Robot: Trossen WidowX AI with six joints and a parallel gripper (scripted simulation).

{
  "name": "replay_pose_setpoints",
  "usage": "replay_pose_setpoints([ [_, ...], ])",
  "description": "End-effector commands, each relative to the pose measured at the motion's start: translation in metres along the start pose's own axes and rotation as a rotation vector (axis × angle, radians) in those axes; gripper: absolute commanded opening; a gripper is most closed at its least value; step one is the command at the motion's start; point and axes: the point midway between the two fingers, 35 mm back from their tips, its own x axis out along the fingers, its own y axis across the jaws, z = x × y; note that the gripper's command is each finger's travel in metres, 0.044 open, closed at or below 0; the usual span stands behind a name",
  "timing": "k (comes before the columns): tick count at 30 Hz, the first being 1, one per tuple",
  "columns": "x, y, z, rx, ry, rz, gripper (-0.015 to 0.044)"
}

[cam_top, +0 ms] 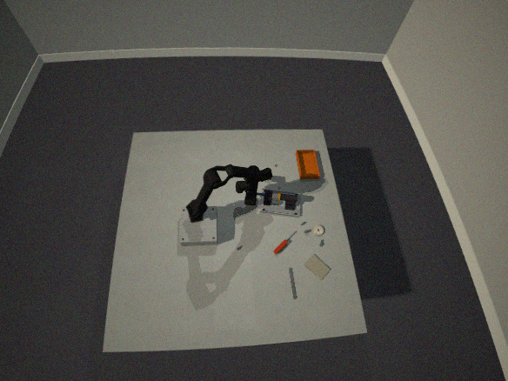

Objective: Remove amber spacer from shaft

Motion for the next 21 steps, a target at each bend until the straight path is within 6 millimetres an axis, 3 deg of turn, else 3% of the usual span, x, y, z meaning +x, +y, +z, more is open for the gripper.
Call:
replay_pose_setpoints([
  [1, -0.0004, -0.0006, 0.0014, 0.003, -0.002, -0.003, 0.0000],
  [21, -0.0003, -0.0006, 0.0037, 0.003, -0.003, -0.003, 0.0000],
])
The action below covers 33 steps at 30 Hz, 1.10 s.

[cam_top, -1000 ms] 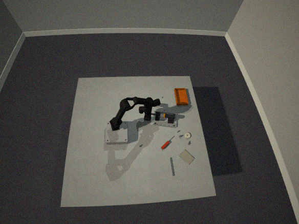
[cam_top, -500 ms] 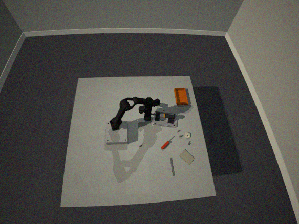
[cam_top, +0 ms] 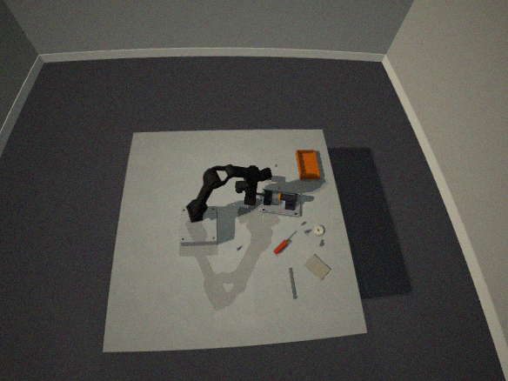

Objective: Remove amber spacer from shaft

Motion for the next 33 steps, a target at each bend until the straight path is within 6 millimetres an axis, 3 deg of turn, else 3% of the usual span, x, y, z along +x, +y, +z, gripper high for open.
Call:
replay_pose_setpoints([
  [1, -0.0004, -0.0006, 0.0014, 0.003, -0.002, -0.003, 0.0000],
  [33, -0.0003, -0.0006, 0.0050, 0.003, -0.003, -0.003, 0.0000],
])
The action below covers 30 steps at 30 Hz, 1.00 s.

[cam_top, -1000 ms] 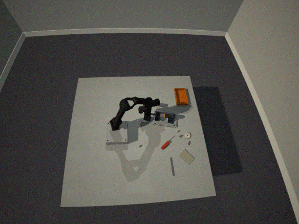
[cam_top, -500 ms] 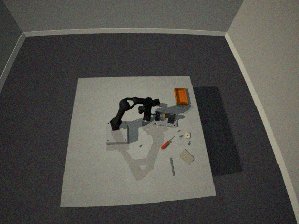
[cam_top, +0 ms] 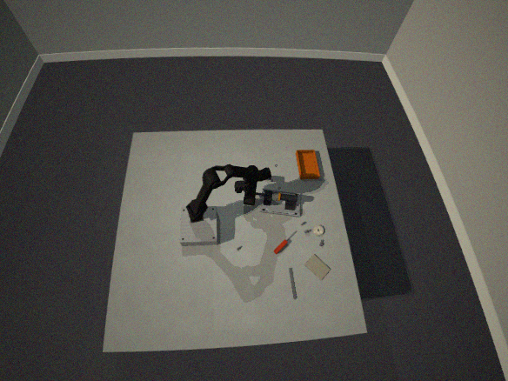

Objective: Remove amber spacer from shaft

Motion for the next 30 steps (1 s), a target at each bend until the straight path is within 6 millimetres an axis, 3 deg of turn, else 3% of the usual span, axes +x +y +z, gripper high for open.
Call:
replay_pose_setpoints([
  [1, -0.0004, -0.0006, 0.0014, 0.003, -0.002, -0.003, 0.0000],
  [30, -0.0003, -0.0006, 0.0046, 0.003, -0.003, -0.003, 0.0000],
])
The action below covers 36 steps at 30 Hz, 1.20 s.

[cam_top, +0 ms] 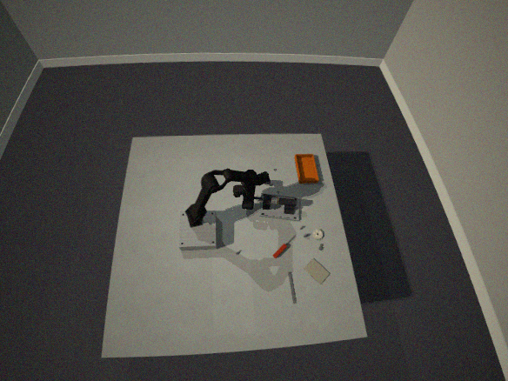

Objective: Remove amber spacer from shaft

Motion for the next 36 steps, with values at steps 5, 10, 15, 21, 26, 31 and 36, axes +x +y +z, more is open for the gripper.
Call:
replay_pose_setpoints([
  [5, 0.0000, 0.0000, 0.0000, 0.000, 0.000, 0.000, 0.0000],
  [10, 0.0000, 0.0000, 0.0000, 0.000, 0.000, 0.000, 0.0000],
  [15, 0.0000, 0.0000, -0.0009, 0.003, -0.002, -0.003, 0.0000],
  [21, 0.0000, 0.0002, -0.0033, 0.003, -0.001, -0.003, 0.0000],
  [26, -0.0001, 0.0003, -0.0053, 0.003, -0.001, -0.003, 0.0000],
  [31, -0.0002, 0.0003, -0.0073, 0.003, -0.001, -0.003, 0.0000],
  [36, -0.0002, 0.0003, -0.0093, 0.003, -0.001, -0.003, 0.0000],
])
